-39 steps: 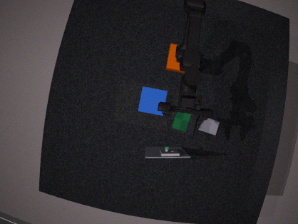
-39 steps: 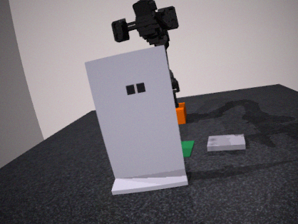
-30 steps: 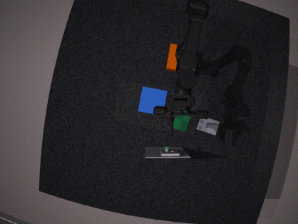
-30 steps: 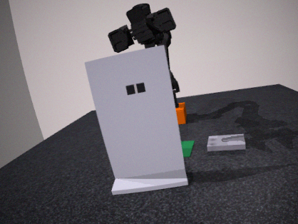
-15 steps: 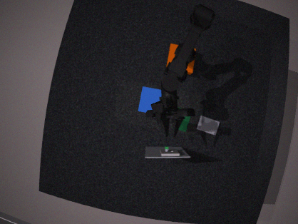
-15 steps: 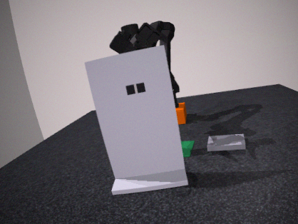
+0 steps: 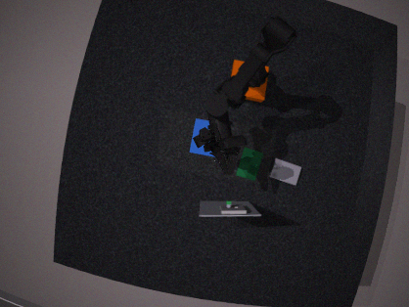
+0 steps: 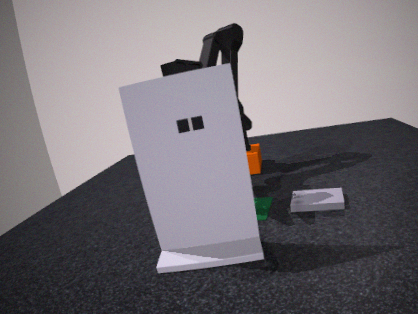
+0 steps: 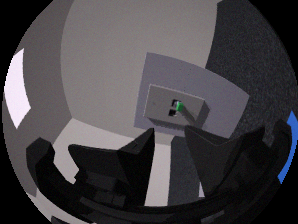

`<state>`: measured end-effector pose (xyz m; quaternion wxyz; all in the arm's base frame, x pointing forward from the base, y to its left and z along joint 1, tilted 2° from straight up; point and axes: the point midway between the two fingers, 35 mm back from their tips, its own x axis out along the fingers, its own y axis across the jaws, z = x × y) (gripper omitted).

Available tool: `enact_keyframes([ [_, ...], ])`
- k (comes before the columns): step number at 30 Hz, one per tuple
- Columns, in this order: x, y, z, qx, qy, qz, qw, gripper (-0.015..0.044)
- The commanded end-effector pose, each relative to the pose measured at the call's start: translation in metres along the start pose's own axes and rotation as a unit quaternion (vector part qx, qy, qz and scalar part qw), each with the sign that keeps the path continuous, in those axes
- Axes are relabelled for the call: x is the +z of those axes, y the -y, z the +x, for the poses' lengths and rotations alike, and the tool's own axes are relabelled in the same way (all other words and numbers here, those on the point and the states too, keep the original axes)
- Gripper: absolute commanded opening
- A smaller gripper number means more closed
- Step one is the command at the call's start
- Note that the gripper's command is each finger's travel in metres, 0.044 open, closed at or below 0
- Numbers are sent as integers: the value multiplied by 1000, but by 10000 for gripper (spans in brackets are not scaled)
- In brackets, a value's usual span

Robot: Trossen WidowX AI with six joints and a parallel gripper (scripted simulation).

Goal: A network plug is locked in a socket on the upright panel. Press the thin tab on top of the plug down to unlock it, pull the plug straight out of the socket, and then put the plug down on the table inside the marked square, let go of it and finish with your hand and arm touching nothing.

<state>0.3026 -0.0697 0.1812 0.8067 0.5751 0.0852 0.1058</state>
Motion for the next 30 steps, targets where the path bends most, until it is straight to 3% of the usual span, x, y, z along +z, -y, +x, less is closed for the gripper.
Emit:
enact_keyframes([
  [1, -6, 12, -12, 3, -18, 69, 997, 156],
  [6, -14, 23, -26, 5, -39, 149, 988, 156],
  [11, -14, 24, -26, 5, -40, 152, 988, 156],
  [24, -4, 25, 29, 7, -39, 151, 988, 156],
  [30, -3, 25, 35, 8, -40, 151, 988, 156],
])
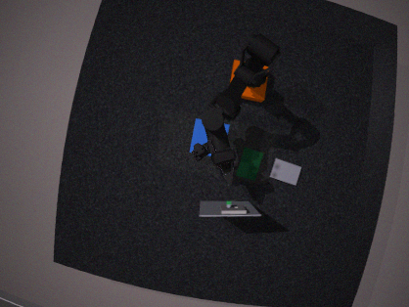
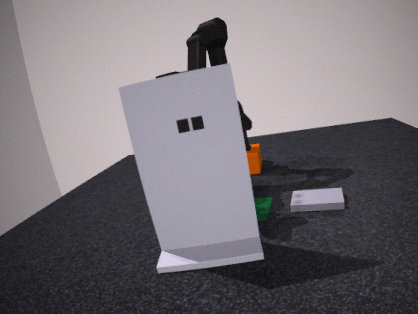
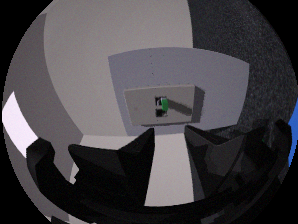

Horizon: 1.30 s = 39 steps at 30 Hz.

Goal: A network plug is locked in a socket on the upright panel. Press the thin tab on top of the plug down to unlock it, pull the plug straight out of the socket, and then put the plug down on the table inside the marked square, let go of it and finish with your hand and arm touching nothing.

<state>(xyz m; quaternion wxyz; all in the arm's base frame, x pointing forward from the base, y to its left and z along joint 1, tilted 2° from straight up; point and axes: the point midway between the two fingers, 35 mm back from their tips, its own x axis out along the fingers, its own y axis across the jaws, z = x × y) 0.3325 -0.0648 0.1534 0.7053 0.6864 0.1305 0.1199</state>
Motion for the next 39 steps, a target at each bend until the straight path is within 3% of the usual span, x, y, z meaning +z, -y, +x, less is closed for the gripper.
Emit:
enact_keyframes([
  [1, 3, -2, 6, 3, 1, -1, 1000, 156],
  [39, 17, -4, 60, 6, 2, -1, 1000, 143],
])
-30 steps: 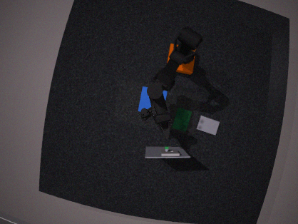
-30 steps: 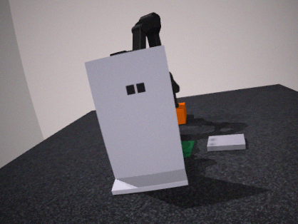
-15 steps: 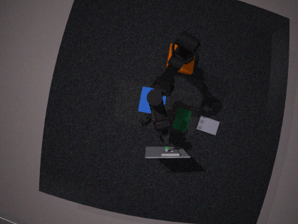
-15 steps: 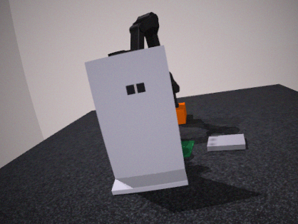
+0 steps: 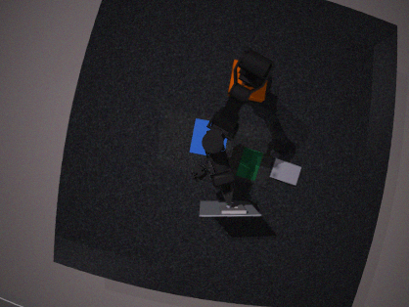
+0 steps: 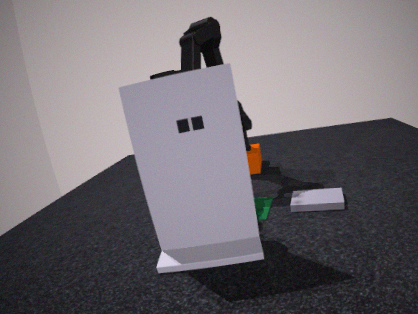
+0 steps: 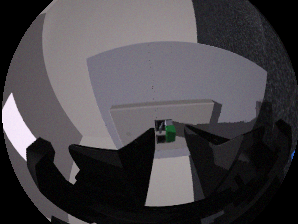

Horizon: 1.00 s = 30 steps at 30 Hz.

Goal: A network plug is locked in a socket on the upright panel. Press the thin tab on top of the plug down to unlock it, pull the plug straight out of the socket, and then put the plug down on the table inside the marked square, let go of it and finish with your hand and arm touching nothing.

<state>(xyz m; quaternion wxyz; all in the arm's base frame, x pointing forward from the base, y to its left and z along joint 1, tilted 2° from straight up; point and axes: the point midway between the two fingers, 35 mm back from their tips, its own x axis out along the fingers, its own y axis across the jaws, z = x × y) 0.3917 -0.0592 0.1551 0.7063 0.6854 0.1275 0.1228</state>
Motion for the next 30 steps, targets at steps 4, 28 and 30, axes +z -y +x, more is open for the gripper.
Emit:
enact_keyframes([
  [4, 2, -2, 2, 2, 2, 1, 1000, 116],
  [28, 1, -2, 1, 2, 2, 1, 1000, 0],
  [30, 1, -2, 0, 2, 2, 1, 1000, 0],
])
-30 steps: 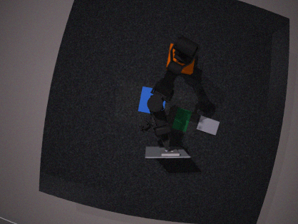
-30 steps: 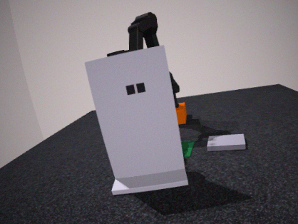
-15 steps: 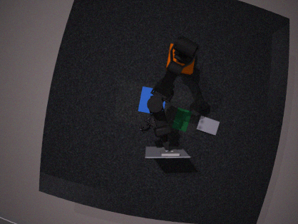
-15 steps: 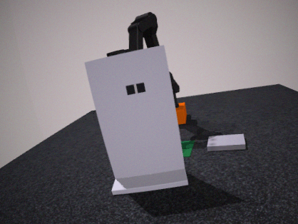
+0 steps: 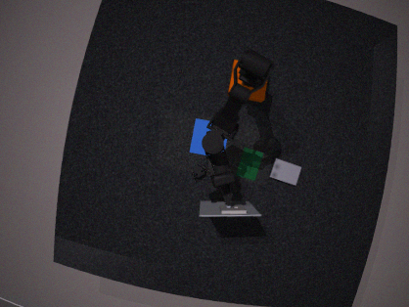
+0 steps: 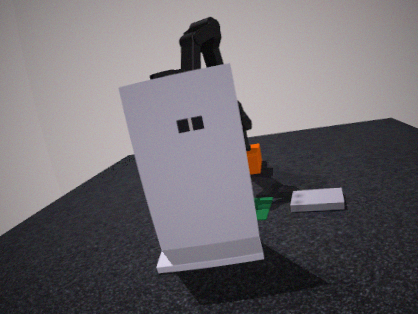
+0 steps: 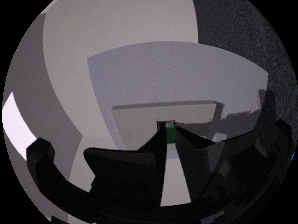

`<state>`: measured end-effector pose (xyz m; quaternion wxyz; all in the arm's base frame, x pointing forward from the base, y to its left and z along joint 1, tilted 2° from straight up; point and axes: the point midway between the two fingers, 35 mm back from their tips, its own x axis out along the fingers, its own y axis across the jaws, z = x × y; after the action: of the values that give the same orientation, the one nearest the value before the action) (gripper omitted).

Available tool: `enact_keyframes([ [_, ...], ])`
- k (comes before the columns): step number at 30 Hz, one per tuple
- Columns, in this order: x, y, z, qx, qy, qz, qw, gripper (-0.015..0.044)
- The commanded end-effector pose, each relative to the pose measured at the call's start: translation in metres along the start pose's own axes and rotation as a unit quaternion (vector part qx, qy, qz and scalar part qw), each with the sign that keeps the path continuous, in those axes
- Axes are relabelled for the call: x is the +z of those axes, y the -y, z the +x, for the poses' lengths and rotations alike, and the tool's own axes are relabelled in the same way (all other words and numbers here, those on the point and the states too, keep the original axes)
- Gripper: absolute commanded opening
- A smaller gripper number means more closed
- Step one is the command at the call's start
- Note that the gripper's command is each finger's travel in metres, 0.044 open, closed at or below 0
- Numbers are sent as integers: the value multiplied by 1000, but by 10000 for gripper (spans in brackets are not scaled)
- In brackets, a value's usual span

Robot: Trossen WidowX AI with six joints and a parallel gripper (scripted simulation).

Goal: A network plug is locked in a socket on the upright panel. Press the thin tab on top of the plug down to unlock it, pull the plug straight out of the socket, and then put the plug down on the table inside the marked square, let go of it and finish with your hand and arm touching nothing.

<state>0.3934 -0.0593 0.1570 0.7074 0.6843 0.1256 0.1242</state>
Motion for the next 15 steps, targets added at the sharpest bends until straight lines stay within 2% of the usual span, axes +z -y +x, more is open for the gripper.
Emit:
enact_keyframes([
  [1, 0, 0, -3, -1, 1, 3, 1000, 0],
  [15, -3, 1, -12, -1, 1, 3, 1000, 0],
])
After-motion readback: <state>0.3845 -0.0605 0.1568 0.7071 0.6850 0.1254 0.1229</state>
